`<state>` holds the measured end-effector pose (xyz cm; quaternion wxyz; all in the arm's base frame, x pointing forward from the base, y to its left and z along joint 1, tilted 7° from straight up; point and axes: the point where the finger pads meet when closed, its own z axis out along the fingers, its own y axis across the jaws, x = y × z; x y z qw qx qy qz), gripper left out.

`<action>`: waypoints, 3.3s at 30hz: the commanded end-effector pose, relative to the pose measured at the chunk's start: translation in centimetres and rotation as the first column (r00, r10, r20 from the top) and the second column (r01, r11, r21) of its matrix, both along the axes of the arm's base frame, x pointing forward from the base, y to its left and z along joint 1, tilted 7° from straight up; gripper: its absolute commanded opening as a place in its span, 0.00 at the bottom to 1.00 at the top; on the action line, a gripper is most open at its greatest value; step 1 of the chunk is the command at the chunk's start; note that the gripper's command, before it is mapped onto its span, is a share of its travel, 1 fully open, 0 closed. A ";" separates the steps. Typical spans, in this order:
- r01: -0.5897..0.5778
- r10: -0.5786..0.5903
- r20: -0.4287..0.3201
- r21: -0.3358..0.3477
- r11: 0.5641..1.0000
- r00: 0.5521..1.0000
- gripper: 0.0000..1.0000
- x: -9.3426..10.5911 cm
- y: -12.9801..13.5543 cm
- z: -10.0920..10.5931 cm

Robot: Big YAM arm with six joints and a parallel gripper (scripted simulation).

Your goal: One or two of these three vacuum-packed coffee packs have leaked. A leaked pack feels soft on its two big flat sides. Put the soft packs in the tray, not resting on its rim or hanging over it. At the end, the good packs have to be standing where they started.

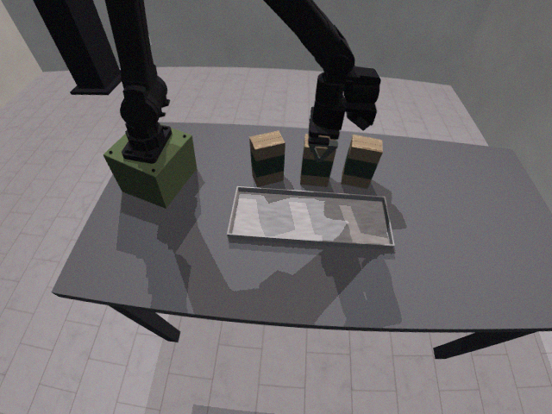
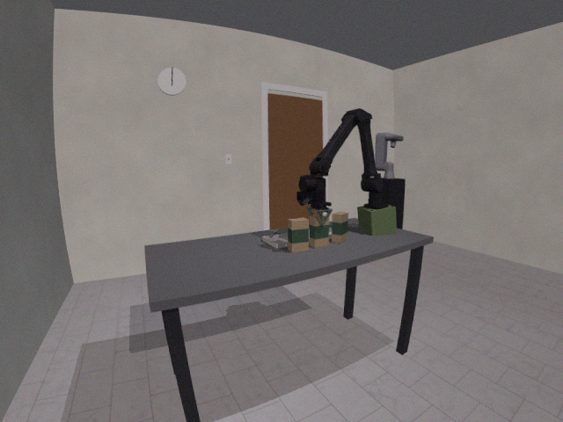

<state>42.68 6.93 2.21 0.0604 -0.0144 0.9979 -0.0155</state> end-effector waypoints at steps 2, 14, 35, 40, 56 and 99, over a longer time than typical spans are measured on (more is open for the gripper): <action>0.003 -0.003 0.025 0.004 1.000 1.000 0.78 0.9 -0.2 0.7; 0.003 -0.003 0.025 0.004 1.000 1.000 0.78 0.9 -0.2 0.7; 0.003 -0.003 0.025 0.004 1.000 1.000 0.78 0.9 -0.2 0.7; 0.003 -0.003 0.025 0.004 1.000 1.000 0.78 0.9 -0.2 0.7; 0.001 -0.002 0.061 0.013 1.000 0.998 0.78 1.5 0.8 6.2; 0.130 -0.130 0.001 0.015 0.991 0.992 0.78 11.1 1.5 7.5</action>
